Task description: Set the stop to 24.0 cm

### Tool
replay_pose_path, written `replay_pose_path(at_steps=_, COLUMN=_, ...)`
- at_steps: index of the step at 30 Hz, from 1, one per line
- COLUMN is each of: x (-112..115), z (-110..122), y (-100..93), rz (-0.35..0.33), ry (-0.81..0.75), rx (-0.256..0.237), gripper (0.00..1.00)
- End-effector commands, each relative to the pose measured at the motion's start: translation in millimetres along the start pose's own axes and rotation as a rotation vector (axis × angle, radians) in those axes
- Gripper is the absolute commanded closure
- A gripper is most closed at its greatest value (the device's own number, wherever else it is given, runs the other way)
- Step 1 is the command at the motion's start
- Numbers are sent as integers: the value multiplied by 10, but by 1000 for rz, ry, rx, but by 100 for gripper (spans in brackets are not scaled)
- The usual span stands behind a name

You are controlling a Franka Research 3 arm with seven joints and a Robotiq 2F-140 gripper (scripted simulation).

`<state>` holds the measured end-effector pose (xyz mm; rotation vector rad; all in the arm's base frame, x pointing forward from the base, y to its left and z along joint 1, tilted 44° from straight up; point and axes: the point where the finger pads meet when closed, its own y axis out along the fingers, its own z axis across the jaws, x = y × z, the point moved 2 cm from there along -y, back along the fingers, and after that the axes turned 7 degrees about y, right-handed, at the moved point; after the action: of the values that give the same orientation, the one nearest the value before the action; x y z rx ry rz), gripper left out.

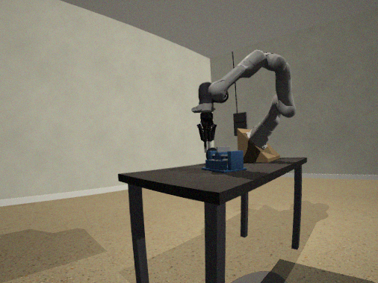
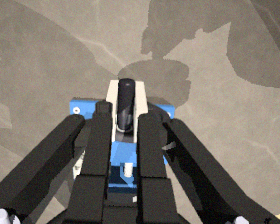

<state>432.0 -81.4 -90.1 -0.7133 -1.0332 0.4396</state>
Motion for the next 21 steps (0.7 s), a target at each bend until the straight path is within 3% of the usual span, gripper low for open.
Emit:
replay_pose_path(at_steps=1, x=-4, z=-18, y=14, rz=3, ry=4, rx=1, gripper=96)
replay_pose_path(at_steps=21, x=-1, z=-49, y=26, rz=3, ry=4, rx=1, gripper=96)
